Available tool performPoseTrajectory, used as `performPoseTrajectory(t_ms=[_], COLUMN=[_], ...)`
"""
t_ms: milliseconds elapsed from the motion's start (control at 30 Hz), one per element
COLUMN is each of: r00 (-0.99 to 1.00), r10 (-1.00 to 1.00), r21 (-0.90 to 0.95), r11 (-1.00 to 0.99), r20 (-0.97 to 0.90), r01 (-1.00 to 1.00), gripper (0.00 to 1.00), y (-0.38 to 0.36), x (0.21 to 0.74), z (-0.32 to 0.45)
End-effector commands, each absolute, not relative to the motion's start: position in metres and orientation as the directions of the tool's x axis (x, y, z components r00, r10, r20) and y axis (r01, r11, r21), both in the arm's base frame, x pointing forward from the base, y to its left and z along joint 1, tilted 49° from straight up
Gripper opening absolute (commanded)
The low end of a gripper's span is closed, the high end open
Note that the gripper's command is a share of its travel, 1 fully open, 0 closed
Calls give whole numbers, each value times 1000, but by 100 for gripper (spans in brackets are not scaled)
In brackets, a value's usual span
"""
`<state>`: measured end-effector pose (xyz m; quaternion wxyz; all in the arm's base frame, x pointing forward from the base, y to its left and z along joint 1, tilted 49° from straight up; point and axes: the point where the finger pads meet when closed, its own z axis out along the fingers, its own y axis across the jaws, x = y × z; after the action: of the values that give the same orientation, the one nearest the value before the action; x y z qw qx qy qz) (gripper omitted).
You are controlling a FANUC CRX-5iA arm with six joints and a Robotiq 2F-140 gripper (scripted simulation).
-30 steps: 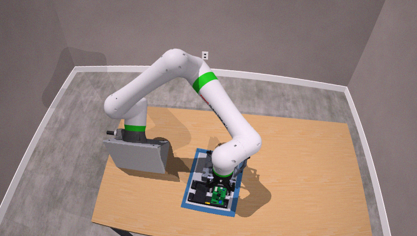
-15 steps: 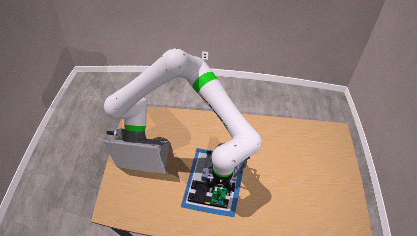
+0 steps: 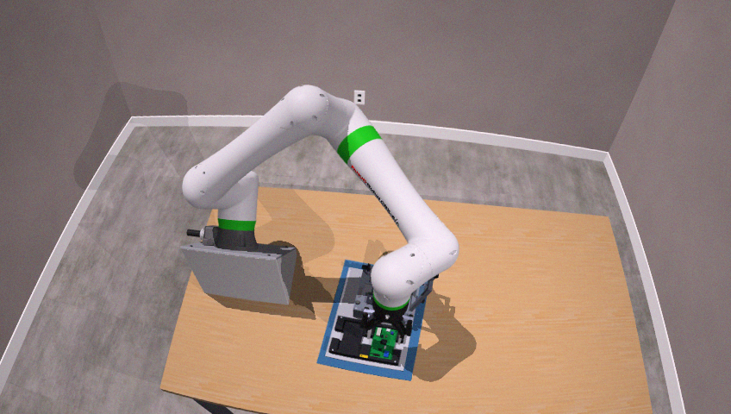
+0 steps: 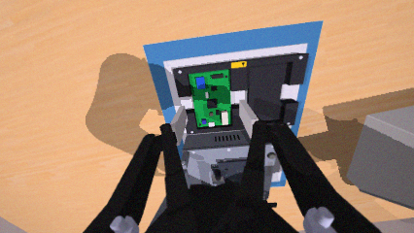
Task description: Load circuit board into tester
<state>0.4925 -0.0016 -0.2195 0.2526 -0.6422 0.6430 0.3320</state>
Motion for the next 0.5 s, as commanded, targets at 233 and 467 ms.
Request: performPoseTrajectory(t_ms=[233,467], r00=[-47,-47], r10=[-658,-658], r21=[102,102], r11=[-45,-45], r20=[-751,-751], r01=[-994,-994], gripper=[58,58], y=[-3,-4], x=[493,493], z=[-218,-218])
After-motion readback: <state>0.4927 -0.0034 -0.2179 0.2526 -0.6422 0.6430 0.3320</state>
